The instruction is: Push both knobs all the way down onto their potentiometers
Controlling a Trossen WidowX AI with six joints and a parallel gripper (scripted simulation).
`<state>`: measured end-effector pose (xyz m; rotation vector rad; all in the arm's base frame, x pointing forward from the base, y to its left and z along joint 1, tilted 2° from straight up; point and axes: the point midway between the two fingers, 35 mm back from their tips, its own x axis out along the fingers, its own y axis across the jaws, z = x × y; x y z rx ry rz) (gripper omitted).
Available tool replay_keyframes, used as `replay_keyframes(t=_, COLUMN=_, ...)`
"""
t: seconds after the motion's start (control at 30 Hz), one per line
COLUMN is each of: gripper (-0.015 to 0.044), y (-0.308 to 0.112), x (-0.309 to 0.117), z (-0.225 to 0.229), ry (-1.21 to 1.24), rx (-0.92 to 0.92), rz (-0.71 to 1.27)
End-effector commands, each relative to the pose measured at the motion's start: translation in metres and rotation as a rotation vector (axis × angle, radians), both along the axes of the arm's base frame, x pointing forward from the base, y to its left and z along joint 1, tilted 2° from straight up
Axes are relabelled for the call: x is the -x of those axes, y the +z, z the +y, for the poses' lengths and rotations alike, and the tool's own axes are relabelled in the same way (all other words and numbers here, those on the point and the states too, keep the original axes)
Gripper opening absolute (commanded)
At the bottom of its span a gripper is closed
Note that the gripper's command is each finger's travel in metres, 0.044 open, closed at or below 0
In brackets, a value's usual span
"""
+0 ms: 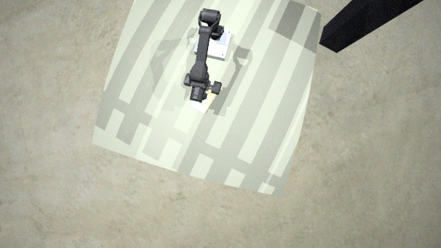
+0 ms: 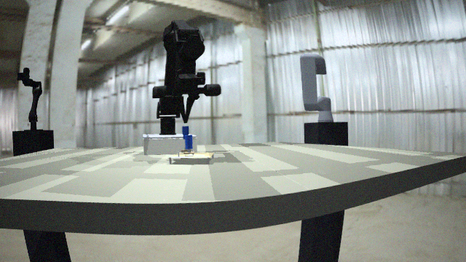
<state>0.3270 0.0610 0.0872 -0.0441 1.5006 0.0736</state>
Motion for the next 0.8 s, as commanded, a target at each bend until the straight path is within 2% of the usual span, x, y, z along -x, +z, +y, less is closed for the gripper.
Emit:
replay_keyframes(t=0.0, gripper=0.0000, y=-0.0043, x=0.0008, z=-0.0005, ry=-0.005, rx=0.005, rz=0.009)
replay_keyframes(t=0.77, gripper=0.0000, y=-0.0067, x=0.0007, z=-0.0004, ry=-0.005, rx=0.005, rz=0.009)
